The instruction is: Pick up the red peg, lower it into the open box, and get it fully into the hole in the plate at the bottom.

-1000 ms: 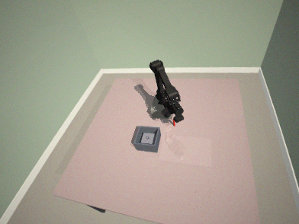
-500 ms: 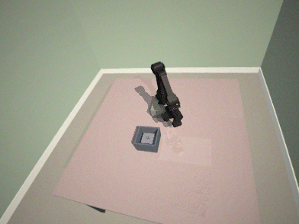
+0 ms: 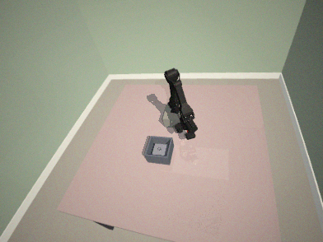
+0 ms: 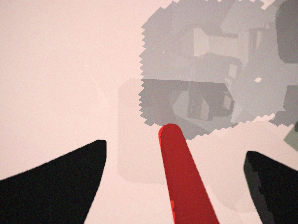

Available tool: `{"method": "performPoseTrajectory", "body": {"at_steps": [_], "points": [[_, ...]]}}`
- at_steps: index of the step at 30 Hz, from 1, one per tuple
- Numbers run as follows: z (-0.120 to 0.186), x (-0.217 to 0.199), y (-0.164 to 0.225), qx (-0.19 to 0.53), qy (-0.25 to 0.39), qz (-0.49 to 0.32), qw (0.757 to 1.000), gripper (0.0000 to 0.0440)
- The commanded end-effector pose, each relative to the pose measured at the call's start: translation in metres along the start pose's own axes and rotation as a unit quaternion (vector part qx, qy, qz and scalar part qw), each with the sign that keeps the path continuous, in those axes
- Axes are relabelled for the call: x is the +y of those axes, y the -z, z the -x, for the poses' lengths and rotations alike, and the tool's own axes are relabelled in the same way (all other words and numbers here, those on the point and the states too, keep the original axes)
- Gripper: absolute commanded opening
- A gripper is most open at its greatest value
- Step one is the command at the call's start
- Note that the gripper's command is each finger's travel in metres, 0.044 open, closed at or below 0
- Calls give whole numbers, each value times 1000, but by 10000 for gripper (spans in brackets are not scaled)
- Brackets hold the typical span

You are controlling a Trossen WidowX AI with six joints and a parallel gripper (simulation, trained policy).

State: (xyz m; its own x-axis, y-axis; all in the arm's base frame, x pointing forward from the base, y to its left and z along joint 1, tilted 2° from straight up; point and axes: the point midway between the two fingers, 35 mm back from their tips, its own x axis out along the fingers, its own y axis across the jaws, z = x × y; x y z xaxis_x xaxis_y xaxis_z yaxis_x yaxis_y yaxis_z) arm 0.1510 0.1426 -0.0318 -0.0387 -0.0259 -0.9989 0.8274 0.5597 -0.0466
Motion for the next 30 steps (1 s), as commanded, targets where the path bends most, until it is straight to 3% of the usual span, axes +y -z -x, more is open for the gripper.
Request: {"method": "performPoseTrajectory", "body": {"at_steps": [1, 10, 30], "points": [[-7, -5, 1, 8, 9, -10, 1000, 220], [-5, -1, 2, 39, 16, -13, 999, 0], [60, 25, -22, -30, -46, 67, 996, 4]]}}
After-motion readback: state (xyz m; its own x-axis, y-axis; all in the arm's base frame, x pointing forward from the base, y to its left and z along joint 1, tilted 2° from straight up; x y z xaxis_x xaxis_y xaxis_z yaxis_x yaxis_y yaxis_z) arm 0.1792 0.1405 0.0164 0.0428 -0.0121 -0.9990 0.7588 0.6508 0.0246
